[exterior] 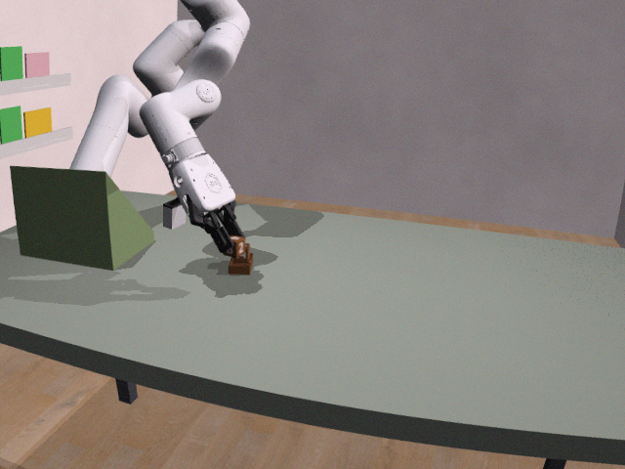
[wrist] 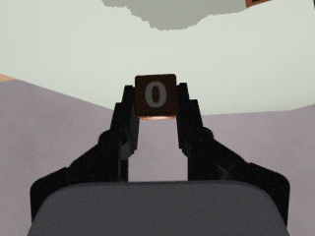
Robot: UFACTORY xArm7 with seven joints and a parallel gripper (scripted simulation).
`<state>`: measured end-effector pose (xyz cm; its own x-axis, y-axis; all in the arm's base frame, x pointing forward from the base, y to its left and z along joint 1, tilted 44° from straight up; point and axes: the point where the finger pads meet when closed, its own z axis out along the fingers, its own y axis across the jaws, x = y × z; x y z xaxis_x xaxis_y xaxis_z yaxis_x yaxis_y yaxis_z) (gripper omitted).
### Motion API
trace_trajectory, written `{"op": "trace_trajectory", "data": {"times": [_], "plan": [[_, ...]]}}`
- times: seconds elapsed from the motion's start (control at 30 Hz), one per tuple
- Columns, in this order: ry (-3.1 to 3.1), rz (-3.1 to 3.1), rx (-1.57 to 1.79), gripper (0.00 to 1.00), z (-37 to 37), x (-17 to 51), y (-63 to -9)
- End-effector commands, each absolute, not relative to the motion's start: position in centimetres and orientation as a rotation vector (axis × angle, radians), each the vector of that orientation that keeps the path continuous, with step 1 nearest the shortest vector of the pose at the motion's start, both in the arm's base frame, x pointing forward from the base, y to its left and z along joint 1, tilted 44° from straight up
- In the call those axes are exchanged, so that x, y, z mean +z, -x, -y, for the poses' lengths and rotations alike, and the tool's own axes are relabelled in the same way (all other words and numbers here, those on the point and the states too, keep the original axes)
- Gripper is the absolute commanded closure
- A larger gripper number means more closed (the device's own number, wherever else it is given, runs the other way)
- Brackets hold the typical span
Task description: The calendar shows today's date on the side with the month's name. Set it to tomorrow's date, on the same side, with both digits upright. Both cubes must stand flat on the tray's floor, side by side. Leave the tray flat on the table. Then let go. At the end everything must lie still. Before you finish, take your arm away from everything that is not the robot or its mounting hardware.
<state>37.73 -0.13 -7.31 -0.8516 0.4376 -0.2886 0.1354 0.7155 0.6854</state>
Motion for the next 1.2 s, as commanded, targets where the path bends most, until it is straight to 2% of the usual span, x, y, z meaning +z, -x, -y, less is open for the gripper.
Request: {"op": "trace_trajectory", "data": {"times": [0.0,1.17], "plan": [[-0.44,-2.486,0.943,0.73,0.32,-7.24,-37.85],[-0.212,-2.938,1.177,0.73,0.57,-7.13,-38.64]]}}
